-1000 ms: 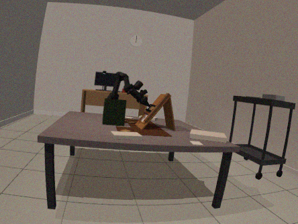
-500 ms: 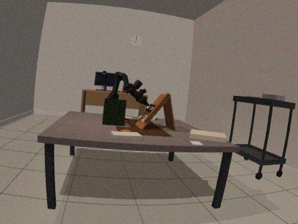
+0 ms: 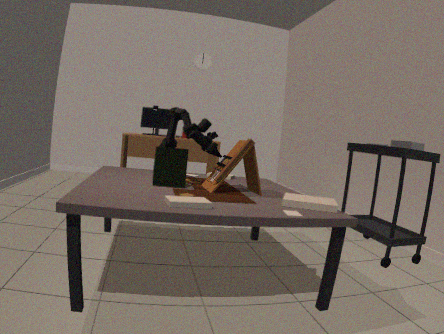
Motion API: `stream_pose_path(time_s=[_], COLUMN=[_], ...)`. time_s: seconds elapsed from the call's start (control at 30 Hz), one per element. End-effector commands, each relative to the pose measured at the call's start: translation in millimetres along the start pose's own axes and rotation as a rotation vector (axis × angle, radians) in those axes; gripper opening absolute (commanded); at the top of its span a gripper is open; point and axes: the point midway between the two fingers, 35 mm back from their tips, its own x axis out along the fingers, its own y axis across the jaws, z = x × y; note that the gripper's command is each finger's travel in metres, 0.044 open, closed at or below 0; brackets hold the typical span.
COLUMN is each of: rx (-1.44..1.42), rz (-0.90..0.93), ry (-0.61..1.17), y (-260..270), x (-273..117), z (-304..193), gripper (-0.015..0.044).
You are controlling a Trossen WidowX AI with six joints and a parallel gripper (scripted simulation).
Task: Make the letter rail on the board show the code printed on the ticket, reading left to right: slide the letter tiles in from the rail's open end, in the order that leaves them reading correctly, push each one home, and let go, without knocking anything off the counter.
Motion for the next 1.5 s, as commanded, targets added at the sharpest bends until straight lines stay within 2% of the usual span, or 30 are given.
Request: stream_pose_path(time_s=[0.0, 0.17, 0.2, 0.53, 0.83, 1.1, 1.47], rx=[0.0, 0.0, 0.0, 0.005, 0.026, -0.007, -0.01], rz=[0.0, 0.0, 0.0, -0.009, -0.059, -0.005, 0.004], ry=[0.0, 0.0, 0.0, 0.022, 0.375, 0.66, 0.692], y=[-0.1, -0.1, -0.1, -3.1, -6.2, 33.3, 39.0], x=[0.3, 0.3, 0.3, 2.9, 23.1, 19.7, 18.2], z=[-0.1, -0.1, -0.1, 1.3, 13.7, 21.9, 22.9], gripper=[0.0138, 0.0006, 0.0, 0.0, 0.0, 0.0, 0.0])
